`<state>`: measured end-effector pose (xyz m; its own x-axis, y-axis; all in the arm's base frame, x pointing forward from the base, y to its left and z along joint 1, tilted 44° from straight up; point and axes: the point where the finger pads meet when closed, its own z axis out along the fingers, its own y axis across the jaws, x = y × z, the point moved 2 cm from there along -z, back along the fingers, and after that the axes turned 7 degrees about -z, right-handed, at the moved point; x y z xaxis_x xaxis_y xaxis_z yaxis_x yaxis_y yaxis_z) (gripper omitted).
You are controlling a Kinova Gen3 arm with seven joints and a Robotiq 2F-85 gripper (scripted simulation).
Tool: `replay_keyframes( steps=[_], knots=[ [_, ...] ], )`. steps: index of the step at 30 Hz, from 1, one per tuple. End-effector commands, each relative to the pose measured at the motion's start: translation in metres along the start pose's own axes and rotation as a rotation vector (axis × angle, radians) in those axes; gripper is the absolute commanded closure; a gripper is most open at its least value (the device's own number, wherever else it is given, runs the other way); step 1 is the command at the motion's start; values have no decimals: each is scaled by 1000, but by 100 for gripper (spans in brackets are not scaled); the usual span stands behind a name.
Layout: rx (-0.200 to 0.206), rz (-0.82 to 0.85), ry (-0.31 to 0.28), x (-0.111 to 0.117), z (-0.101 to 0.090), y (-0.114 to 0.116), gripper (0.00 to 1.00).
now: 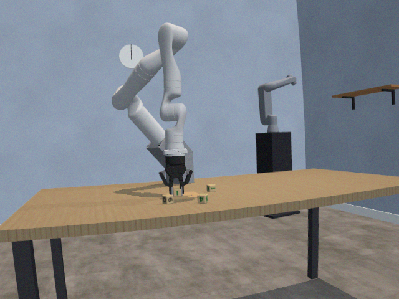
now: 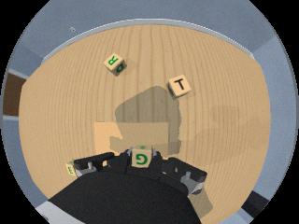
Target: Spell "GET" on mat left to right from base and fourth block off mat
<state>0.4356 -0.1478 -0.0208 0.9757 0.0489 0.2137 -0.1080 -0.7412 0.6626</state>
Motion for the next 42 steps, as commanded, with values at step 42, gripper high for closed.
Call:
replay_keyframes(
  steps=[42],
  knots=[
    [1, 0, 1, 0, -85, 0, 74]
  ],
)
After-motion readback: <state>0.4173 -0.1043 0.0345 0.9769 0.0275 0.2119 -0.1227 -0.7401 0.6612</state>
